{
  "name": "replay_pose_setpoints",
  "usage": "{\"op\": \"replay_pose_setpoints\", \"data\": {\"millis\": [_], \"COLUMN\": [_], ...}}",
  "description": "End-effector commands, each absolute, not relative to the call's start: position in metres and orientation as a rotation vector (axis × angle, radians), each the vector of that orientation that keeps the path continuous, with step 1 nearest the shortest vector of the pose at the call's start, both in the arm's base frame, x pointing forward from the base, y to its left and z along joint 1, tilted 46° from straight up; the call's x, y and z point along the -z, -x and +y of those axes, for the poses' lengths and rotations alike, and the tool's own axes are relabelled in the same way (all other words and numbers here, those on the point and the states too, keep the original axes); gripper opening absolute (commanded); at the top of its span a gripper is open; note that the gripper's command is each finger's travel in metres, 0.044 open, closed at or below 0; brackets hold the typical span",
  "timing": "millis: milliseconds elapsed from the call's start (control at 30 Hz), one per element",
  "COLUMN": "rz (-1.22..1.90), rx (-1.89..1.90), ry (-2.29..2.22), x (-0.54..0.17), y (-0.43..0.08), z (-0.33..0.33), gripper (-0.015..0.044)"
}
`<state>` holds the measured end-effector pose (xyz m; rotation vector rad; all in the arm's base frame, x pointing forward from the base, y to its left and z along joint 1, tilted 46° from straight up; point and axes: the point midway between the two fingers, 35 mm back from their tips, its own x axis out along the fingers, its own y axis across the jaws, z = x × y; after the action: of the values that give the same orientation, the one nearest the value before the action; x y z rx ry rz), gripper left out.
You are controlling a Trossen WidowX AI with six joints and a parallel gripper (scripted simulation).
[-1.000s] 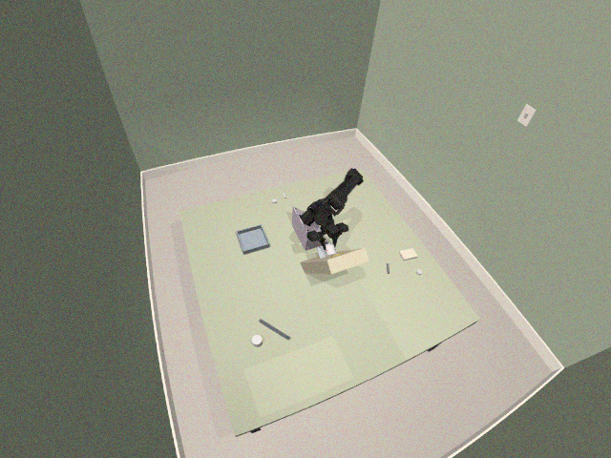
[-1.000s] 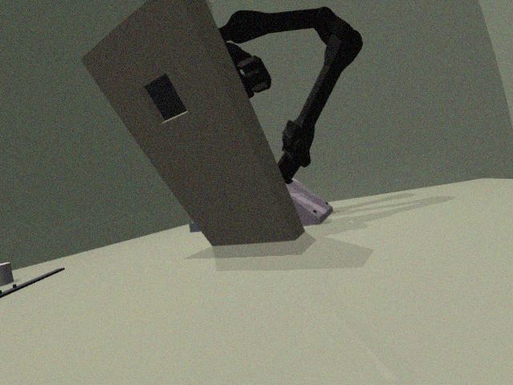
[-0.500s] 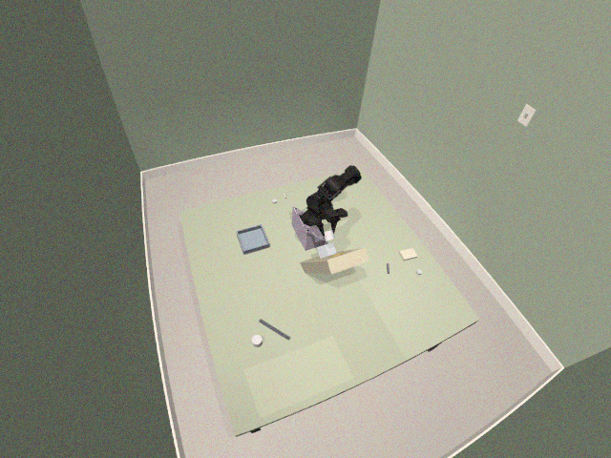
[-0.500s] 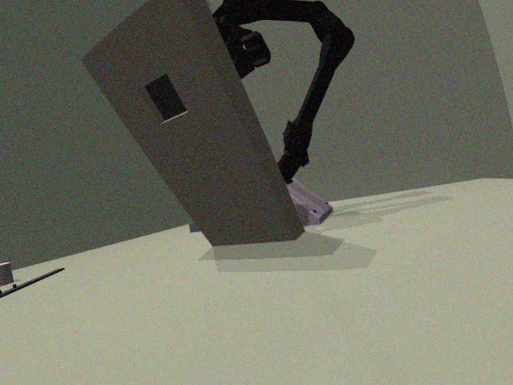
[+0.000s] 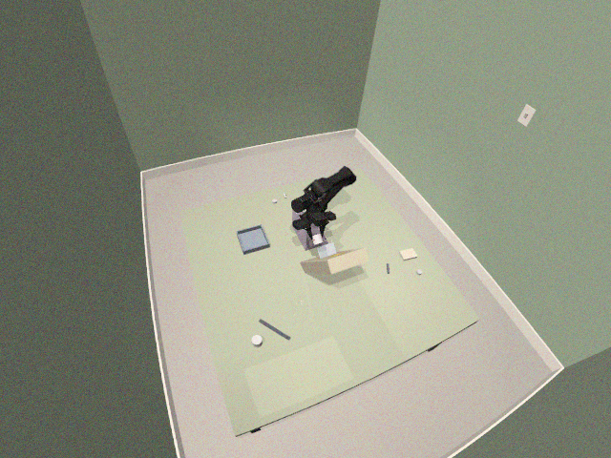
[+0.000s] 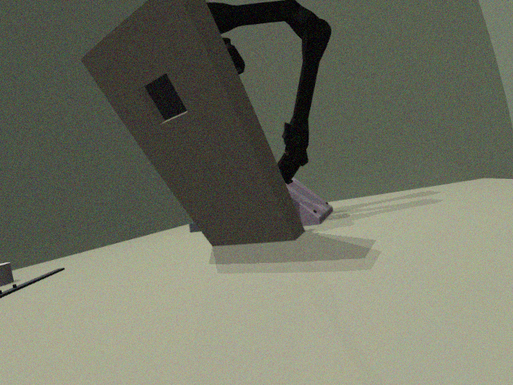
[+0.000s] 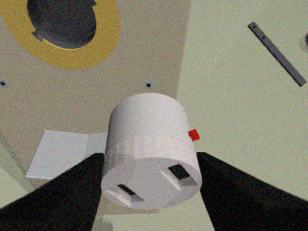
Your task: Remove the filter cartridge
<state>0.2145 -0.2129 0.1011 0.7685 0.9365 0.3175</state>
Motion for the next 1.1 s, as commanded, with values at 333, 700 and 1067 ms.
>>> {"op": "replay_pose_setpoints", "data": {"millis": [333, 700, 1067], "rz": [1.049, 1.210, 1.259], "rx": [-0.145, 0.276, 0.708], "ry": [-0.888, -1.126, -1.319], "x": [-0.052, 0.008, 0.053], "y": [-0.190, -0.134, -0.078], "z": [-0.243, -0.278, -0.301], "gripper": [0.0000, 0.0000, 0.0000]}}
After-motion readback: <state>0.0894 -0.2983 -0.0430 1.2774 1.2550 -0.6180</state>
